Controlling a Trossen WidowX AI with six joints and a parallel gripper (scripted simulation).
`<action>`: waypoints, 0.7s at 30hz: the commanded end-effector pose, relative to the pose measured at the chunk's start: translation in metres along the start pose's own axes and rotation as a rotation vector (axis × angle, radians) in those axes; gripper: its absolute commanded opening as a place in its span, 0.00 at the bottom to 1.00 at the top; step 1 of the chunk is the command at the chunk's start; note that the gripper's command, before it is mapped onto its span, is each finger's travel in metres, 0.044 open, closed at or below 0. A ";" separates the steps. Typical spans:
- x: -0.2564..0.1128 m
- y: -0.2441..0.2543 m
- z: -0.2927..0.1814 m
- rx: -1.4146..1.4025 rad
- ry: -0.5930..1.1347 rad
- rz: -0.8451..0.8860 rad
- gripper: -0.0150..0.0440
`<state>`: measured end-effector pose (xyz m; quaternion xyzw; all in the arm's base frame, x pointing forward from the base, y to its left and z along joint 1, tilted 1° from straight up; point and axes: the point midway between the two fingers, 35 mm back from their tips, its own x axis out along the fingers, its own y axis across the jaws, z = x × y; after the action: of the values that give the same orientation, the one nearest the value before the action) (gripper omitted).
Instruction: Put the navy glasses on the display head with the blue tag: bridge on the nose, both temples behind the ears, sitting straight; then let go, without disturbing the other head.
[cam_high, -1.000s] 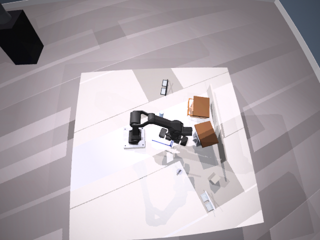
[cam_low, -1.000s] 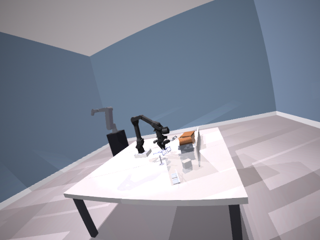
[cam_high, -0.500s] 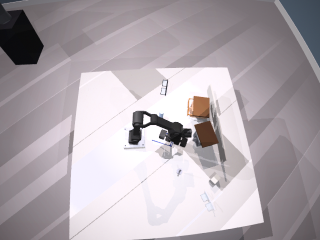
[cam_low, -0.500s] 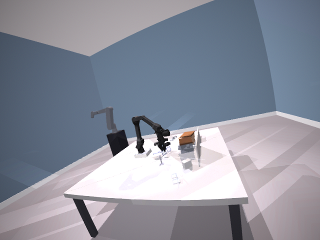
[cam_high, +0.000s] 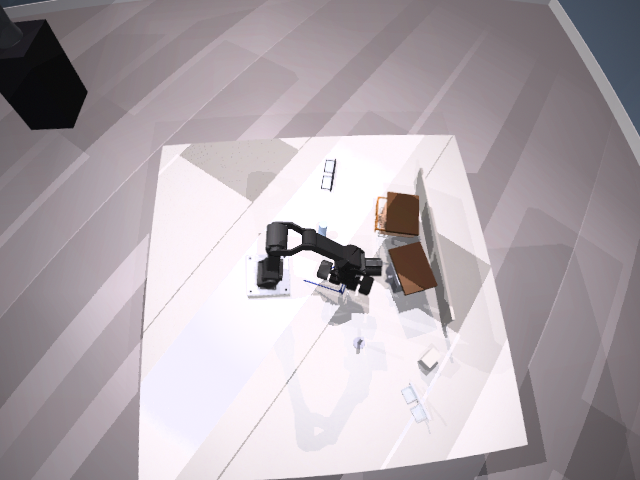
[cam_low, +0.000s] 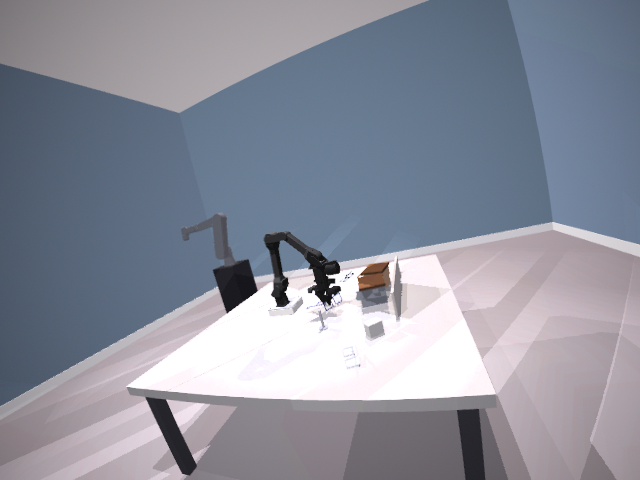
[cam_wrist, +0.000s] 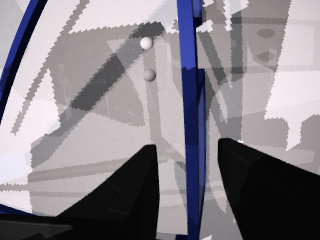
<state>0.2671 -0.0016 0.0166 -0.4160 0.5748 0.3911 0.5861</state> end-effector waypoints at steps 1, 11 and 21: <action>0.000 0.000 0.000 0.001 0.000 0.000 0.40; 0.000 0.000 0.000 0.001 0.000 0.000 0.29; -0.003 -0.001 0.000 0.001 0.000 0.000 0.25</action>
<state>0.2677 -0.0017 0.0170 -0.4161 0.5746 0.3908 0.5865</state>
